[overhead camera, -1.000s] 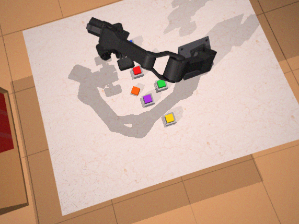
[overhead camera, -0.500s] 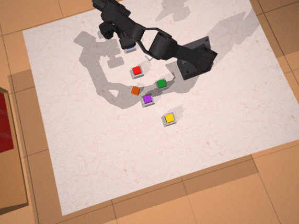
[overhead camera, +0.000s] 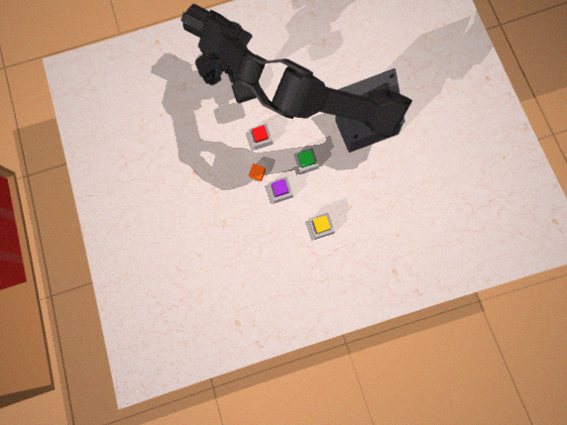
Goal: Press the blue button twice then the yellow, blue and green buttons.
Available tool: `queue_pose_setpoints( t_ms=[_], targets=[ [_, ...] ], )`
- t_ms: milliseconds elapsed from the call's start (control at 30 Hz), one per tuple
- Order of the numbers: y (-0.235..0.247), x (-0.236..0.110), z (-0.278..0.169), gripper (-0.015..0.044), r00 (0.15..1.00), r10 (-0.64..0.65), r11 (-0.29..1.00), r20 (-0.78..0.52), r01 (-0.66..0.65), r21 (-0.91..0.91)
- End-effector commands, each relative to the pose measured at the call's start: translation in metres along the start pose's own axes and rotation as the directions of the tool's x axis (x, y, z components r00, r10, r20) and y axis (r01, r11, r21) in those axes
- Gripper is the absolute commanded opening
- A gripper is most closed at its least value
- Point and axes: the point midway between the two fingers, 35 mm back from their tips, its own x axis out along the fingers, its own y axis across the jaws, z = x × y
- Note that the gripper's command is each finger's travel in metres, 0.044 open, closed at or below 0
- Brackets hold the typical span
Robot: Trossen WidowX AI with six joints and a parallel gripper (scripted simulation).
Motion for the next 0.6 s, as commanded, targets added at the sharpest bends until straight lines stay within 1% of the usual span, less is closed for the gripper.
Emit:
queue_pose_setpoints(
  t_ms=[0,367,567],
  targets=[
    [0.001,0.011,-0.002,0.002,1.0,0.009,1.0,-0.005,-0.009,0.008],
    [0.002,0.028,-0.003,0.002,1.0,0.01,1.0,-0.005,-0.01,0.008],
    [0.002,0.029,-0.003,0.002,1.0,0.01,1.0,-0.005,-0.01,0.008]
  ],
)
